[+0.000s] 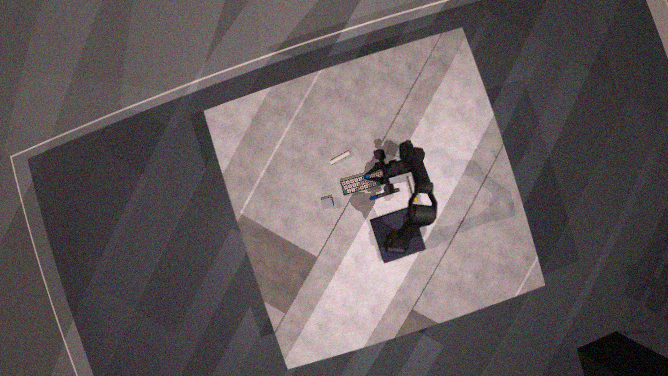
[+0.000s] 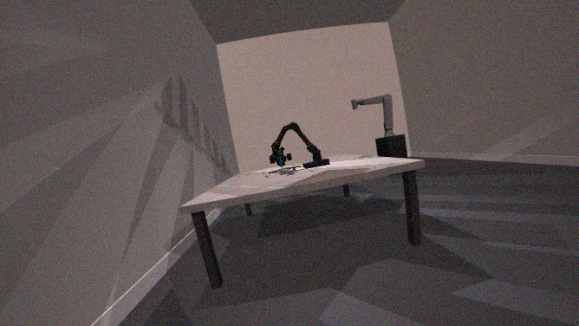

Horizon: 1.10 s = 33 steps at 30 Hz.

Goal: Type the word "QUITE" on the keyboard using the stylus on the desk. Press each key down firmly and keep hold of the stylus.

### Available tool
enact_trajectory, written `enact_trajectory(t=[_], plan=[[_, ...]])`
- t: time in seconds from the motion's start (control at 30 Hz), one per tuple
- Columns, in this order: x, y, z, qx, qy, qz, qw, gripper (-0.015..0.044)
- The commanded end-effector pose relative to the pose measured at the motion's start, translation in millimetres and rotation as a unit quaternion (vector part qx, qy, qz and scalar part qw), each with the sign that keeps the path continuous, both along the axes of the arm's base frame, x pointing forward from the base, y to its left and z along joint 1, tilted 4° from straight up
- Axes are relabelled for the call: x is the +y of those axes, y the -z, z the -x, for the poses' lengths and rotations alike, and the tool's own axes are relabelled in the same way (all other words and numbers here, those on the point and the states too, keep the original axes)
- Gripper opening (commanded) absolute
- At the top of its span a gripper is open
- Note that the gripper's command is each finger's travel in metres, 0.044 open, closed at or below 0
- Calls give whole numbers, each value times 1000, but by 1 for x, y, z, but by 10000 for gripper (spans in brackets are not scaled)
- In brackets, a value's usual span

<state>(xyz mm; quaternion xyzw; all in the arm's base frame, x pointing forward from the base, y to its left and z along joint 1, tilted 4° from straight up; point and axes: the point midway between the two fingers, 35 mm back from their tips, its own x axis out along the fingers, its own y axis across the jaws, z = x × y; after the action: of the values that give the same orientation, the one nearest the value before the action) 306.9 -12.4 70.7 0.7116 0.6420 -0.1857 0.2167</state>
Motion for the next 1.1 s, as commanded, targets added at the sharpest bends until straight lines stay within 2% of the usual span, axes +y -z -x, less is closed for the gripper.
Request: enact_trajectory(t=[0.0,0.6,0.9,1.07], plan=[[0,3,1,0,-2,2,1000,81],[0,5,1,0,-2,2,1000,81],[2,-31,3,0,-2,2,1000,81],[2,-32,3,0,-2,2,1000,81]])
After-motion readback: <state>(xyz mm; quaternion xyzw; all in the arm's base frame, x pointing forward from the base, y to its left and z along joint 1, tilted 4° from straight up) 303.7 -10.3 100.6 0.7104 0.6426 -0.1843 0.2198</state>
